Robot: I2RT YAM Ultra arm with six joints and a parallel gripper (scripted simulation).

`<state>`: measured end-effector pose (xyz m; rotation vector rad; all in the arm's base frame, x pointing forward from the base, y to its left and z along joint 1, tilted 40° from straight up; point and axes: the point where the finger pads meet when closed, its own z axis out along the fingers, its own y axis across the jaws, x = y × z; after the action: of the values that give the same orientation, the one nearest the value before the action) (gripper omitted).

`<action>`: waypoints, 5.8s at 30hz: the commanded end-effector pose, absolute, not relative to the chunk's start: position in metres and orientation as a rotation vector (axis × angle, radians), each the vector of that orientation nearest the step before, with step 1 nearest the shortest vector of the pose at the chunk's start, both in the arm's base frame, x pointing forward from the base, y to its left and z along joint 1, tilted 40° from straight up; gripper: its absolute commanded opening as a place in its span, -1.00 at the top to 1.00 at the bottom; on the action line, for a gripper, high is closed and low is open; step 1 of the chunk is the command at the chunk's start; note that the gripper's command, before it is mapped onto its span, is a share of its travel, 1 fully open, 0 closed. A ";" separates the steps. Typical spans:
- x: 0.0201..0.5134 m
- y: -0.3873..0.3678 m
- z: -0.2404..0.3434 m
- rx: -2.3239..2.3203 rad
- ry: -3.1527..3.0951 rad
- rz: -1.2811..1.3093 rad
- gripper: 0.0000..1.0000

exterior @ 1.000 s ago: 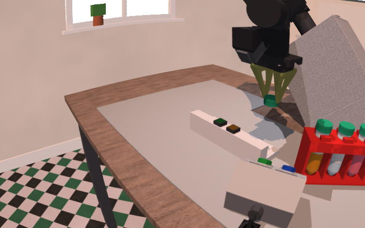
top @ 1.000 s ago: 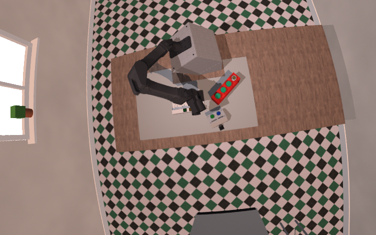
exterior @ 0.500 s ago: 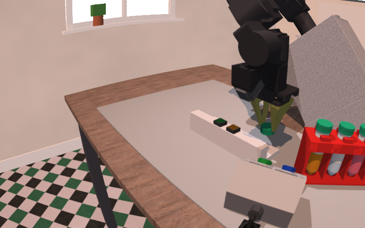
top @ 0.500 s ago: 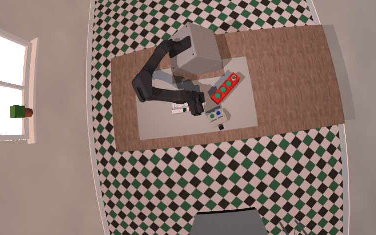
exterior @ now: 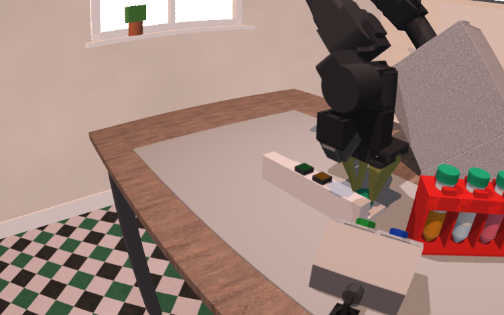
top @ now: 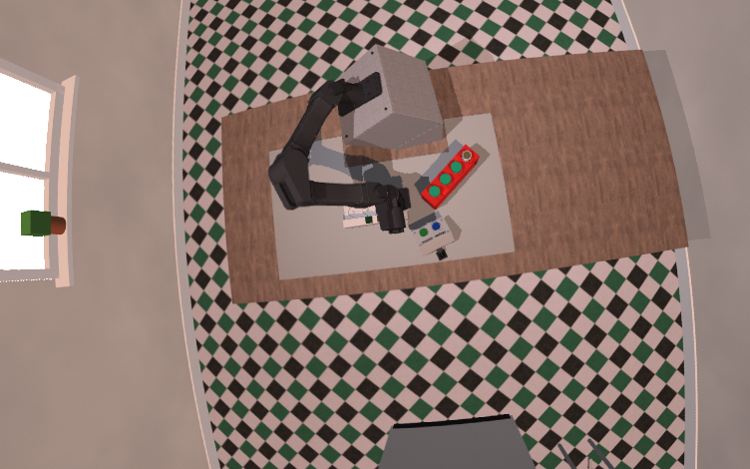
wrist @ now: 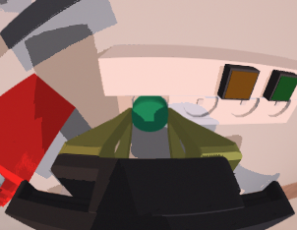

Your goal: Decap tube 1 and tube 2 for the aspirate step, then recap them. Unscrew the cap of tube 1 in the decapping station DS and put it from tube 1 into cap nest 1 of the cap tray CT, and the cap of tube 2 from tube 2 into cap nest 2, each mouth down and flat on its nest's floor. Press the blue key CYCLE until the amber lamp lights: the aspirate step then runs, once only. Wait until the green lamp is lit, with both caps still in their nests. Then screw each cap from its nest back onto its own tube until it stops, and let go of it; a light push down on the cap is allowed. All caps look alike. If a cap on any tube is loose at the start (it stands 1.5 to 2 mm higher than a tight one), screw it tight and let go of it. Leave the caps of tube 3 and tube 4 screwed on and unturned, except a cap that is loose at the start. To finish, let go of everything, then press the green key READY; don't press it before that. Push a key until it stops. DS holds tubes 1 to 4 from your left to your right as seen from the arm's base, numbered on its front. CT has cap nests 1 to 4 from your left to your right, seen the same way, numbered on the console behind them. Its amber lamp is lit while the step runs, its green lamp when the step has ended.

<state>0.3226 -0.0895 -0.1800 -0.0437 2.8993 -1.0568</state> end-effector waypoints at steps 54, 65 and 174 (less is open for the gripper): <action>0.329 -0.093 -0.185 -0.056 2.883 -1.050 1.00; 0.329 -0.094 -0.185 -0.056 2.883 -1.050 1.00; 0.241 0.142 -0.233 1.057 2.449 -0.831 0.02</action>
<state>0.2375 0.1405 -0.2305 1.0734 2.4495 -0.8524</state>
